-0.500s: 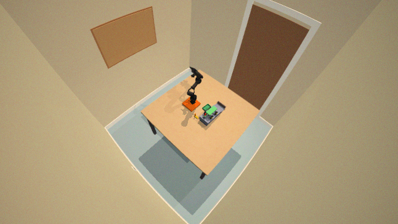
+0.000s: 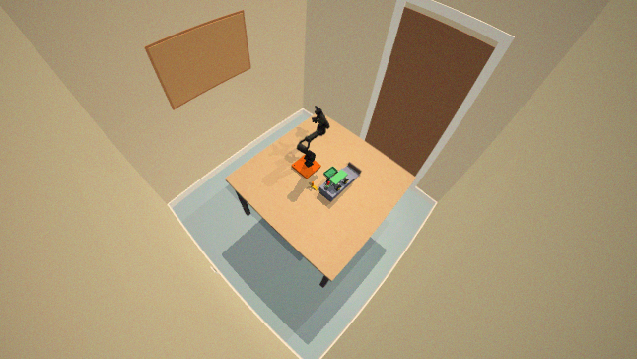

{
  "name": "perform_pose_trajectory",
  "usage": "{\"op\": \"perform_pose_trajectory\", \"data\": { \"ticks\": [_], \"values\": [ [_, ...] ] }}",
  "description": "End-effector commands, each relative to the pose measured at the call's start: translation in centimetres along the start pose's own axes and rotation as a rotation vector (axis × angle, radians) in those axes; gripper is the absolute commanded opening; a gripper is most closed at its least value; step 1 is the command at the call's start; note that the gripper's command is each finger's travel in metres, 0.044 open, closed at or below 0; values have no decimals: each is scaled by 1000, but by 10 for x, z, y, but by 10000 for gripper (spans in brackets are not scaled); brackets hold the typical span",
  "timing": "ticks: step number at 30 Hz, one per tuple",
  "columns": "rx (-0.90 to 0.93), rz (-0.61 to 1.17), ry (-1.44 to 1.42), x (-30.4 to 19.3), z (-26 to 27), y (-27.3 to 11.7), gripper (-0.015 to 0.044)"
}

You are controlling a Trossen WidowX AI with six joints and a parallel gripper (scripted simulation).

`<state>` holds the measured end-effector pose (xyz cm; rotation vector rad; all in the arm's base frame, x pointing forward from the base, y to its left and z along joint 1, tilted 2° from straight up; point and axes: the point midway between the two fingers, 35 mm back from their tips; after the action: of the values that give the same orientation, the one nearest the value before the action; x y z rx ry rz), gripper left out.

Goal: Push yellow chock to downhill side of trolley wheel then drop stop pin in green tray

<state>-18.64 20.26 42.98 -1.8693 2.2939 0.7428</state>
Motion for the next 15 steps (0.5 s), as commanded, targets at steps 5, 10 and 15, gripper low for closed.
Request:
{"op": "perform_pose_trajectory", "data": {
  "ticks": [5, 10, 15],
  "values": [
    [75, 256, 39, -57, 11, -32, 190],
    [141, 431, 57, -93, 22, -64, 190],
    [209, 618, 76, -125, 30, -104, 190]
  ]
}}
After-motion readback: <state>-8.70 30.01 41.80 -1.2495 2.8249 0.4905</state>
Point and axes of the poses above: the point midway between the two fingers, 35 mm back from their tips, its own y axis out along the fingers, its own z axis across the jaws, x = y × z, and after that the axes turned 6 degrees about y, right-handed
